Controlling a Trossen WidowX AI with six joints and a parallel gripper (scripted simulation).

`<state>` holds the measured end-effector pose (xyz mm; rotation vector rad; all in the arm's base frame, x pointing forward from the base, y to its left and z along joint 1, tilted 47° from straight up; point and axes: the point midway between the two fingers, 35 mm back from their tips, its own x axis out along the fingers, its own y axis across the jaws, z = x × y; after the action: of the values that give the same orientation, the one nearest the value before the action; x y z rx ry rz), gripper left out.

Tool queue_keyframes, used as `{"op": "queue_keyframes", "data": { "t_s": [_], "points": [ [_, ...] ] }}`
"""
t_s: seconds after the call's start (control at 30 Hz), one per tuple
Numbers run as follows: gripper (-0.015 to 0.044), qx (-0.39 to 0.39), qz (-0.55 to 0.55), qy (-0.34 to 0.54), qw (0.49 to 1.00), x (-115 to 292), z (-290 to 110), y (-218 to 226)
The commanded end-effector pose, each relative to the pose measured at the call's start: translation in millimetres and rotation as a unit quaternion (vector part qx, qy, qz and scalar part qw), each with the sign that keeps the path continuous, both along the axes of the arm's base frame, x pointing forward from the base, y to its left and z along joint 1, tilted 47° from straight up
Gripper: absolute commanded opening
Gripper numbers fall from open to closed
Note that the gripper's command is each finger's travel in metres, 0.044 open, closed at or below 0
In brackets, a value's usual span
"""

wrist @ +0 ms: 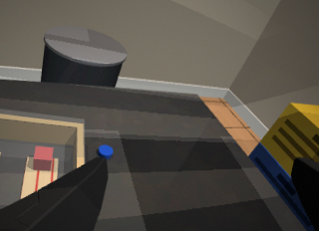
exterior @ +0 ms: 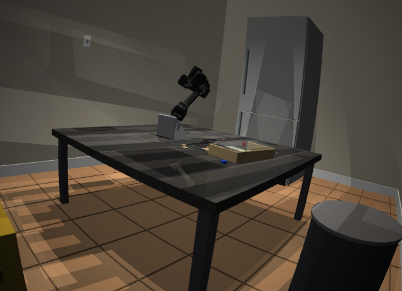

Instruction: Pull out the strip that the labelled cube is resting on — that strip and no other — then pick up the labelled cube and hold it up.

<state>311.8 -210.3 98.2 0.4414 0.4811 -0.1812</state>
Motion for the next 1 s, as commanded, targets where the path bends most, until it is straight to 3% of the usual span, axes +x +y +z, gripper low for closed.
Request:
{"op": "queue_keyframes", "data": {
  "t_s": [0.0, 0.23, 0.83, 0.97],
  "points": [
    [0.04, 0.079, 0.092, -0.02, 0.992, 13, 5, 62],
    [0.04, 0.208, 0.238, -0.027, 0.948, 12, 17, 158],
    [0.04, 0.211, 0.242, -0.026, 0.947, 12, 17, 161],
    [0.0295, 0.224, 0.255, 0.019, 0.94, 28, 11, 167]
  ]
}}
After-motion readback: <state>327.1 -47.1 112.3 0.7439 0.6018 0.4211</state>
